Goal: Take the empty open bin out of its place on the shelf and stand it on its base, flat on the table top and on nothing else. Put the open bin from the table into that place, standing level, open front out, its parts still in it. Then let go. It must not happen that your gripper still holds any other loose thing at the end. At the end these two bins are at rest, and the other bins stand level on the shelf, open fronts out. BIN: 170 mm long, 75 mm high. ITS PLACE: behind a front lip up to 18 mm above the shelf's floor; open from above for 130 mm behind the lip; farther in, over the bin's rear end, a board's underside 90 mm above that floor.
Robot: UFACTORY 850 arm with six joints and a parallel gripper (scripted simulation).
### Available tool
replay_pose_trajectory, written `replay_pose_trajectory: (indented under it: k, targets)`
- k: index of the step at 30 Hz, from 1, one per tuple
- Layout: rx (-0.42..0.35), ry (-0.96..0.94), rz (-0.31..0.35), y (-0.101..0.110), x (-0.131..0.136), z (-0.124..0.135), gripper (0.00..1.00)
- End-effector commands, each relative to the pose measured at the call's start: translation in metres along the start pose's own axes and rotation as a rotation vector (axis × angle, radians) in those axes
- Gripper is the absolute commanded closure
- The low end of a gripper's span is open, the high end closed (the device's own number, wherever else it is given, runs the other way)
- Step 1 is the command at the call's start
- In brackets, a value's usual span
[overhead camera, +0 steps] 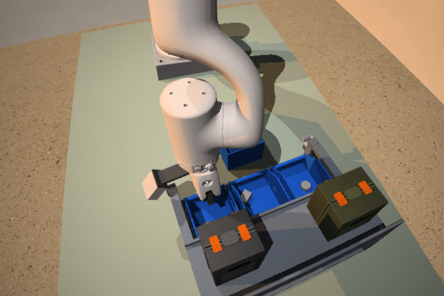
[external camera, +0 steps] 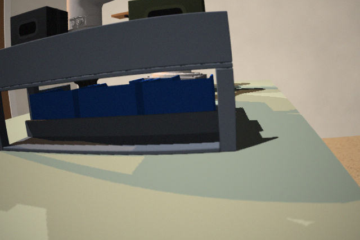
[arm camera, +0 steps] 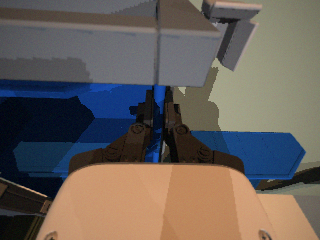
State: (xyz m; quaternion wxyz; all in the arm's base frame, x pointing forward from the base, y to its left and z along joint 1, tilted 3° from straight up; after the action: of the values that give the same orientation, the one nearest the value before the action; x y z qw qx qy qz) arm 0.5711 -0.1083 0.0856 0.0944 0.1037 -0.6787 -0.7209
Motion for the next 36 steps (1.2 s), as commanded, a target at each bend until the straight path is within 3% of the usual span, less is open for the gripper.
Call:
replay_pose_trajectory:
  k: [1, 36]
  targets:
    - [0.001, 0.000, -0.002, 0.001, -0.001, 0.000, 1.00]
    - [0.001, 0.000, -0.002, 0.021, -0.001, 0.000, 1.00]
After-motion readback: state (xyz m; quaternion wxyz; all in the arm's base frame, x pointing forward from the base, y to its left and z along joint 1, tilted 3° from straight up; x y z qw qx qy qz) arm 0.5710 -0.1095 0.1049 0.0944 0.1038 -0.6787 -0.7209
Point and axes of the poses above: the point where the finger pads meet when closed, its own y axis back along the fingers, its own x axis across the jaws, z = x × y, the point moved 10 cm from there along y, back along the fingers, and after that the axes turned 15 degrees about y, right-handed, at the moved point
